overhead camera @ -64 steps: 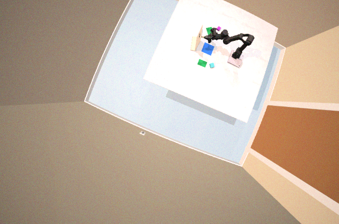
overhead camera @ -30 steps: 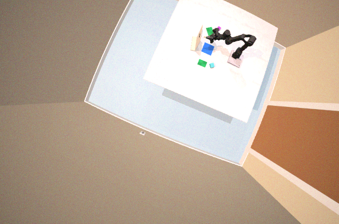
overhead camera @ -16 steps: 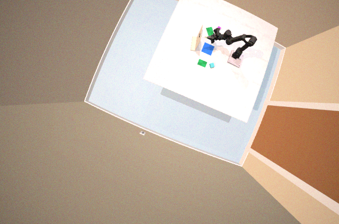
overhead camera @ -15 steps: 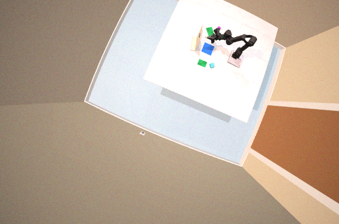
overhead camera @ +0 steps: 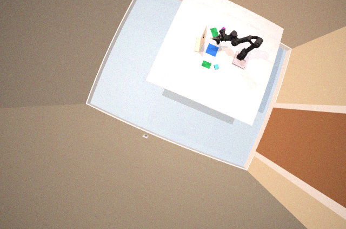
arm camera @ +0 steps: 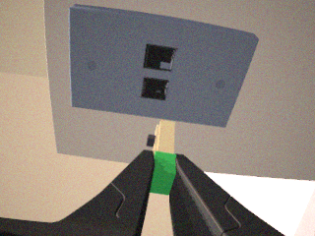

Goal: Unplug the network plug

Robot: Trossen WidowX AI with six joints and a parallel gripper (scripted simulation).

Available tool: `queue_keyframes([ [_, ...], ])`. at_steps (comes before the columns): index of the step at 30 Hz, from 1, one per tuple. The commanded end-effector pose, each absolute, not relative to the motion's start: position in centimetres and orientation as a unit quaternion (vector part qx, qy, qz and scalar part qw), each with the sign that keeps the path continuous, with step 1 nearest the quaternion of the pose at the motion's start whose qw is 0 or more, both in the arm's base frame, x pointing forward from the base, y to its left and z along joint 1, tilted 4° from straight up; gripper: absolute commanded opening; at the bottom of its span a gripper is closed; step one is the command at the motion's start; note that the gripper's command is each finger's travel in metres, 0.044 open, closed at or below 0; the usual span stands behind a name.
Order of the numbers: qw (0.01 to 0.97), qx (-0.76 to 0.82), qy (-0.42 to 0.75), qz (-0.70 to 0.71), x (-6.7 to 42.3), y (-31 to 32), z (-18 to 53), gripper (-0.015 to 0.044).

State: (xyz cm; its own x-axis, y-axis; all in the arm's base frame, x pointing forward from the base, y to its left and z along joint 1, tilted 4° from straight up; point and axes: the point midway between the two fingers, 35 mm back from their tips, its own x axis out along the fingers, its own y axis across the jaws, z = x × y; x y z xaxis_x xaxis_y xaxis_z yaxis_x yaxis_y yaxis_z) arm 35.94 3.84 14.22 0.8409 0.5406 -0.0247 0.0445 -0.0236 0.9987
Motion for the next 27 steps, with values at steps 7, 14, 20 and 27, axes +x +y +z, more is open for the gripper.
queue_keyframes([
  [7,0.666,0.69,0.212,0.187,35.8,3.8,15.5,0.0],
  [14,0.666,0.69,0.212,0.187,35.4,3.7,16.9,0.0],
  [20,0.666,0.69,0.212,0.187,35.0,3.7,18.1,0.0],
  [27,0.667,0.689,0.213,0.187,34.5,3.7,19.5,0.0],
])
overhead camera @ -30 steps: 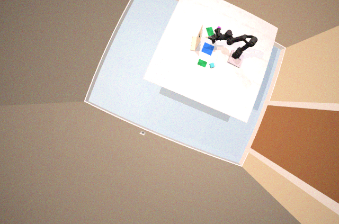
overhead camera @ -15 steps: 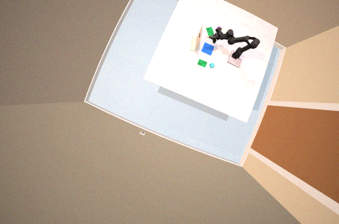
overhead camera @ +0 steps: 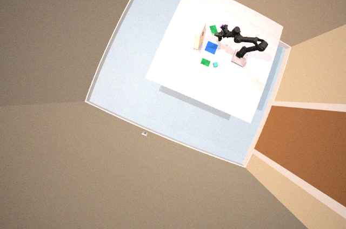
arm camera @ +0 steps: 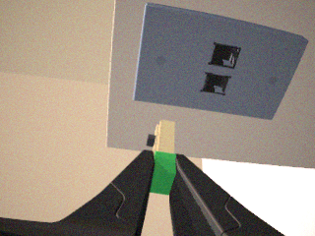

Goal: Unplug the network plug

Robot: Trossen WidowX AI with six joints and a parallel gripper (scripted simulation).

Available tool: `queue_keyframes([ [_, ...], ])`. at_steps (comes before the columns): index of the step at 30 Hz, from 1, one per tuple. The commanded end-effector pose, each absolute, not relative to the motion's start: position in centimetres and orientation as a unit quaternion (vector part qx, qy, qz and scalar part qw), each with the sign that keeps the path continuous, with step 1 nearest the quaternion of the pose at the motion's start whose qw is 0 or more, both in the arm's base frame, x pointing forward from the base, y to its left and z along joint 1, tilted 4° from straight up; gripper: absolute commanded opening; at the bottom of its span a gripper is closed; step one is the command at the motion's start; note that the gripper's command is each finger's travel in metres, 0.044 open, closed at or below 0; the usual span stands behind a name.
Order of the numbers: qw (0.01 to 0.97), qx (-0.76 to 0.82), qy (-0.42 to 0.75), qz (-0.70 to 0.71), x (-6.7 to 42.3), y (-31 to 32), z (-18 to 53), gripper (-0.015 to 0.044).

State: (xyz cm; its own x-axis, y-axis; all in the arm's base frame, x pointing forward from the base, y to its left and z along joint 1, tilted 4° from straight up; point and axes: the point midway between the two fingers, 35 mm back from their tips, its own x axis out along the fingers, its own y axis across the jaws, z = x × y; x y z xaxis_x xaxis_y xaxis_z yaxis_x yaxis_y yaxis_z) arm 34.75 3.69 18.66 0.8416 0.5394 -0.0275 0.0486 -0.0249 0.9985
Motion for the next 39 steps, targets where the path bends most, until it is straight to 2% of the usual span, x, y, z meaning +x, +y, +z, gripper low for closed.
queue_keyframes([
  [1,0.667,0.689,0.213,0.187,34.4,3.7,19.7,0.0],
  [9,0.663,0.694,0.219,0.174,34.3,3.9,19.9,0.0],
  [24,0.646,0.706,0.288,0.036,35.3,5.6,15.1,0.0],
  [39,0.637,0.673,0.359,-0.116,33.8,6.9,10.2,0.0],
])
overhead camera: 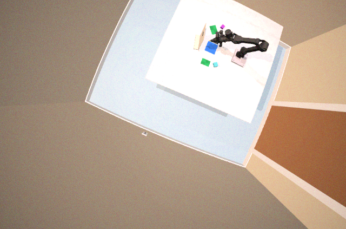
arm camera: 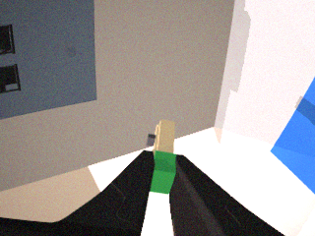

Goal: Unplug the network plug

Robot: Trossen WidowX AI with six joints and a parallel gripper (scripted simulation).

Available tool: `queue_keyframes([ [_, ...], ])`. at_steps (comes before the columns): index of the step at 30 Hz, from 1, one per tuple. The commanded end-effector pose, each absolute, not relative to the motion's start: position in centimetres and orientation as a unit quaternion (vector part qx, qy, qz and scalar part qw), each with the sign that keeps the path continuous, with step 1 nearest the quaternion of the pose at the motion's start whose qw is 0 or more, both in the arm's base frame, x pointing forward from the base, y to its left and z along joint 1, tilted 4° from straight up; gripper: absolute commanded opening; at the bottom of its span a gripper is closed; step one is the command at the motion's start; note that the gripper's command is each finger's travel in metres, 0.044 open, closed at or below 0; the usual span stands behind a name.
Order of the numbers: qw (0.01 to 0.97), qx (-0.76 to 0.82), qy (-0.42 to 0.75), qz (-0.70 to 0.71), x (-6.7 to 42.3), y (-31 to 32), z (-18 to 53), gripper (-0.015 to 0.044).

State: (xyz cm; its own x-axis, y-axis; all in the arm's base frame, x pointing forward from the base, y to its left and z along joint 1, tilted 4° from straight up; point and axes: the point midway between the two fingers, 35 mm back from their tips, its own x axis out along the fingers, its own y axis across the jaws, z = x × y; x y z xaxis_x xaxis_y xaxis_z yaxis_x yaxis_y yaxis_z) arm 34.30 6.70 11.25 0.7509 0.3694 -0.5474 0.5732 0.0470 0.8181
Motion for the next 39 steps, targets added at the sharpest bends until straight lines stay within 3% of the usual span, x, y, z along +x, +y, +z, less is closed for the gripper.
queue_keyframes([
  [1,0.636,0.669,0.363,-0.126,33.6,7.0,9.9,0.0],
  [15,0.645,0.589,0.416,-0.254,30.2,7.1,6.8,0.0],
  [39,0.645,0.587,0.417,-0.256,30.2,7.2,3.3,0.0],
])
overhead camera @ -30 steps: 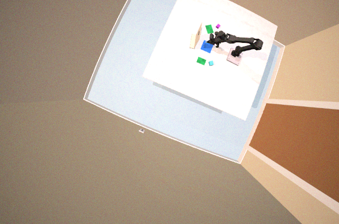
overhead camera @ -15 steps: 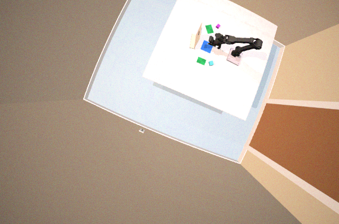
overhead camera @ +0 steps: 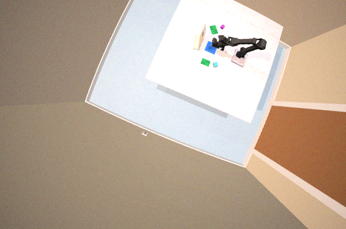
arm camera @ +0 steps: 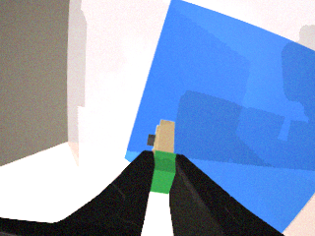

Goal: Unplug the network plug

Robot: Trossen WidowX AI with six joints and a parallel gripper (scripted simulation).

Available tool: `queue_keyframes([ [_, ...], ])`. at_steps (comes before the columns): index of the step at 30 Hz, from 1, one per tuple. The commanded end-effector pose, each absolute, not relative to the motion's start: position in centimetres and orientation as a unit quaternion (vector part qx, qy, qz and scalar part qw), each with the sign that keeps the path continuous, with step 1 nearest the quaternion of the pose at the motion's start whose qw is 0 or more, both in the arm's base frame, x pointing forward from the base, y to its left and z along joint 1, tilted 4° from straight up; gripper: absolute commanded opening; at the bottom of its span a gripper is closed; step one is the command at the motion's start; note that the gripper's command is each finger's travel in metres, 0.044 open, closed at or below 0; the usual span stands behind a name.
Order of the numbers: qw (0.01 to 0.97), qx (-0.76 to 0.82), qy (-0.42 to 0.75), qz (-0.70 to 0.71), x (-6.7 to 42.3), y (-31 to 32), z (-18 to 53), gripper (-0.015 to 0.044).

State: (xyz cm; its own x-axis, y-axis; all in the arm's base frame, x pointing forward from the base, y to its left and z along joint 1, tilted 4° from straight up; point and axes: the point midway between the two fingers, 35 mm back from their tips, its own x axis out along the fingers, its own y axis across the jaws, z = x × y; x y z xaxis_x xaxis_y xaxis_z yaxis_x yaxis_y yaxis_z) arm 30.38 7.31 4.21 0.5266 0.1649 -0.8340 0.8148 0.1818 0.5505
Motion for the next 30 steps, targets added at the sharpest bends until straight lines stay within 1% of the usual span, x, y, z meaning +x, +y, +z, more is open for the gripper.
queue_keyframes([
  [1,0.645,0.587,0.417,-0.256,30.2,7.2,3.2,0.0],
  [14,0.645,0.587,0.417,-0.256,29.8,7.3,0.9,0.0],
  [30,0.645,0.587,0.417,-0.256,29.8,7.4,0.5,0.0],
])
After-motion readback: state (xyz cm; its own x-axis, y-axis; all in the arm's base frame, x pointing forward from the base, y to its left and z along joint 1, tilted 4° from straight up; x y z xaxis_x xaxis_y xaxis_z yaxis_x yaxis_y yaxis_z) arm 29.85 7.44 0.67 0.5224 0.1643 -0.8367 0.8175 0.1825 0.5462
